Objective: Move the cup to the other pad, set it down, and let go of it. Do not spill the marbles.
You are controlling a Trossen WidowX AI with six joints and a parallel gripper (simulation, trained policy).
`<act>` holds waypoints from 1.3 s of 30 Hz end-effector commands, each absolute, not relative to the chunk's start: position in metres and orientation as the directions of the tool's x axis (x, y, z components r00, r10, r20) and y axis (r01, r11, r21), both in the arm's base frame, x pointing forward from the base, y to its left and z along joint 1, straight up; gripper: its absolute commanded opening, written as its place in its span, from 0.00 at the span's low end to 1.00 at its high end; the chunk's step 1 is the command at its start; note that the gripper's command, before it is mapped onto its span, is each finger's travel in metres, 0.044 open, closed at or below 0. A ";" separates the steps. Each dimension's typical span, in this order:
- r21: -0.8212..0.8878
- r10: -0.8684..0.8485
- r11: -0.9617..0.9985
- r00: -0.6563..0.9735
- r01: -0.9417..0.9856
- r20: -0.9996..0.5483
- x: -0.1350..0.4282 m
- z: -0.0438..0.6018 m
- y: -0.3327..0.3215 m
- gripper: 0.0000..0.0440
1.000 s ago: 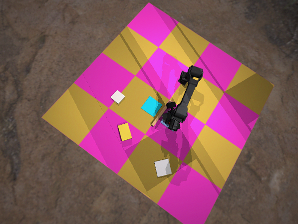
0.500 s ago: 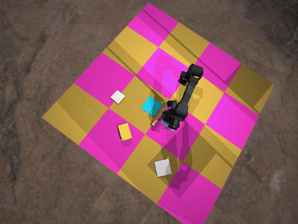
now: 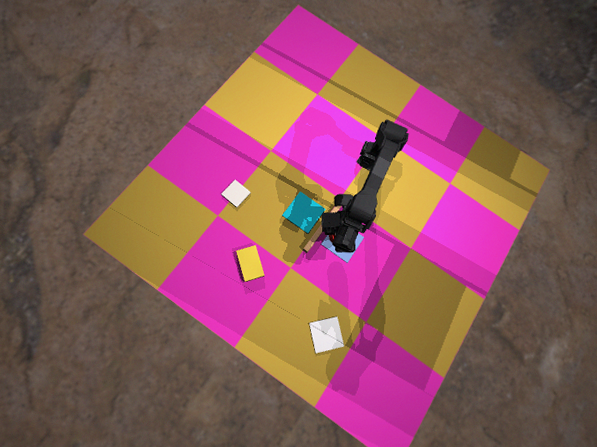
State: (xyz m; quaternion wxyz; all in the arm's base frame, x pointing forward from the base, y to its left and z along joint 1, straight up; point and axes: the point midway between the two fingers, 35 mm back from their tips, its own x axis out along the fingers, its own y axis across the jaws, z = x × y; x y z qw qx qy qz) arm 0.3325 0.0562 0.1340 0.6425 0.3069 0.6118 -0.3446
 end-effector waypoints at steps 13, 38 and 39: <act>0.067 -0.067 0.468 0.111 0.881 -0.992 0.353 0.153 0.011 0.00; 0.113 -0.106 0.331 0.156 0.937 -0.982 0.355 0.128 -0.068 0.00; 0.113 -0.106 0.327 0.155 0.938 -0.982 0.354 0.125 -0.070 0.00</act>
